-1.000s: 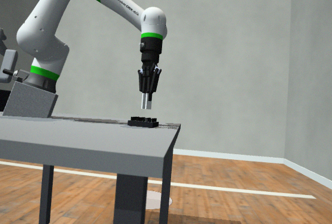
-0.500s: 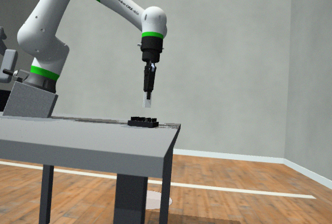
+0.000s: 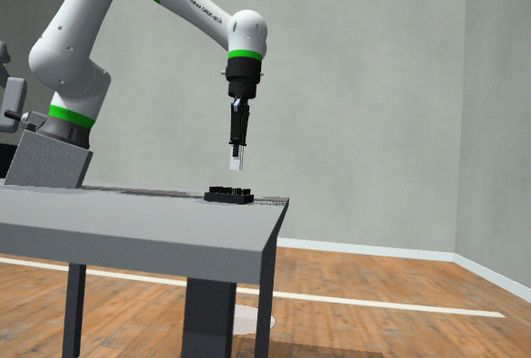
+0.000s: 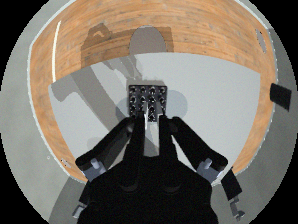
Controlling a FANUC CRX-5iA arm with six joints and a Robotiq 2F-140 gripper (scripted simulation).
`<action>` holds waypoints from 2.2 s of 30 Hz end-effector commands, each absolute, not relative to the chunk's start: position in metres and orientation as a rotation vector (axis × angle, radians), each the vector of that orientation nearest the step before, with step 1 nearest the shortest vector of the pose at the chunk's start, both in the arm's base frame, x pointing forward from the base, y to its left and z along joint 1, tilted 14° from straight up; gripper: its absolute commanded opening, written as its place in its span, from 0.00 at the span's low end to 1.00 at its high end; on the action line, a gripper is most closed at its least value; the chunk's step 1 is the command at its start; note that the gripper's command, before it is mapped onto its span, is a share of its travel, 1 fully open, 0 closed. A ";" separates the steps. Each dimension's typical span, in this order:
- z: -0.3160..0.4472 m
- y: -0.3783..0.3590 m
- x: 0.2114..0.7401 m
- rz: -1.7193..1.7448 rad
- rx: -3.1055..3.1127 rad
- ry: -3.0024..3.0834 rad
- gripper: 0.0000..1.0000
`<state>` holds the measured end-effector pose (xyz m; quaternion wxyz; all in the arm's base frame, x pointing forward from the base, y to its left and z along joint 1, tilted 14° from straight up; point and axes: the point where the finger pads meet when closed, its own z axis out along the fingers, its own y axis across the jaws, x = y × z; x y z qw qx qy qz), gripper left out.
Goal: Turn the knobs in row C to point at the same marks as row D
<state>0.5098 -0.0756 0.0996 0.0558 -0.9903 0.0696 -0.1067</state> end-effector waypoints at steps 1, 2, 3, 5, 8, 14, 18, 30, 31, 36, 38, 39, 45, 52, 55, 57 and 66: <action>0.100 -0.076 0.510 -0.323 -3.009 0.231 0.12; 0.100 -0.076 0.510 -0.323 -3.009 0.231 0.12; 0.100 -0.076 0.510 -0.323 -3.009 0.231 0.12; 0.100 -0.076 0.510 -0.323 -3.009 0.231 0.12; 0.100 -0.076 0.510 -0.323 -3.009 0.231 0.12; 0.100 -0.076 0.510 -0.323 -3.009 0.231 0.12; 0.100 -0.076 0.510 -0.323 -3.009 0.231 0.12; 0.100 -0.076 0.510 -0.323 -3.009 0.231 0.12; 0.100 -0.076 0.510 -0.323 -3.009 0.231 0.12; 0.100 -0.076 0.510 -0.323 -3.009 0.231 0.12; 0.099 -0.076 0.510 -0.323 -3.009 0.231 0.12; 0.099 -0.076 0.510 -0.323 -3.009 0.231 0.12; 0.098 -0.076 0.510 -0.323 -3.010 0.231 0.12; 0.093 -0.075 0.511 -0.323 -3.010 0.232 0.12; 0.090 -0.075 0.512 -0.323 -3.010 0.232 0.12; 0.090 -0.075 0.512 -0.323 -3.010 0.232 0.12; 0.079 -0.073 0.514 -0.323 -3.010 0.232 0.12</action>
